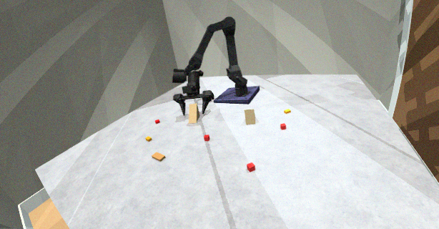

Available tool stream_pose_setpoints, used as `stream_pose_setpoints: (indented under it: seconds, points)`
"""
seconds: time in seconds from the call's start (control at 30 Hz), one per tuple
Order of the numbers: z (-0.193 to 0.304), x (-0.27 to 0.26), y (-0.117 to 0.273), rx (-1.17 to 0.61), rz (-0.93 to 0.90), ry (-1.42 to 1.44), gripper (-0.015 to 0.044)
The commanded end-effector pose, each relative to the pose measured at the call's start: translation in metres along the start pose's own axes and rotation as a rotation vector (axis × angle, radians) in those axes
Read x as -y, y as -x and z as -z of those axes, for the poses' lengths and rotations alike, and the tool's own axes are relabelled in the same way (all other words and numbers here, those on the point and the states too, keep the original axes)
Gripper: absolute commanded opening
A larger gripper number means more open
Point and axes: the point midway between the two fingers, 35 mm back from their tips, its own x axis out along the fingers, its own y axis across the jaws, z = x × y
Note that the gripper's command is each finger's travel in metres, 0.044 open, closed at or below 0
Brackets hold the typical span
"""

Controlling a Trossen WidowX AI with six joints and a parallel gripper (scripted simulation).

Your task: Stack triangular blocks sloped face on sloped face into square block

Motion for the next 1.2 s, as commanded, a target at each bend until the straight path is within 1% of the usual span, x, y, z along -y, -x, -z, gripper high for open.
stream_pose_setpoints:
  seconds: [0.0,0.13,0.5,0.7,0.83,1.17]
  points:
    - [0.003,-0.0038,-0.007,-0.007,-0.007,-0.011,0.044]
    - [0.0028,-0.0045,-0.0107,-0.005,-0.006,-0.011,0.044]
    - [0.0028,-0.0045,-0.0107,-0.005,-0.006,-0.011,0.0151]
    - [0.0028,-0.0045,-0.0107,-0.005,-0.006,-0.011,0.0111]
    - [0.0024,-0.0043,-0.0103,-0.005,-0.006,-0.01,0.0006]
    - [-0.0008,-0.0035,-0.0078,0.0,-0.005,-0.005,0.0]
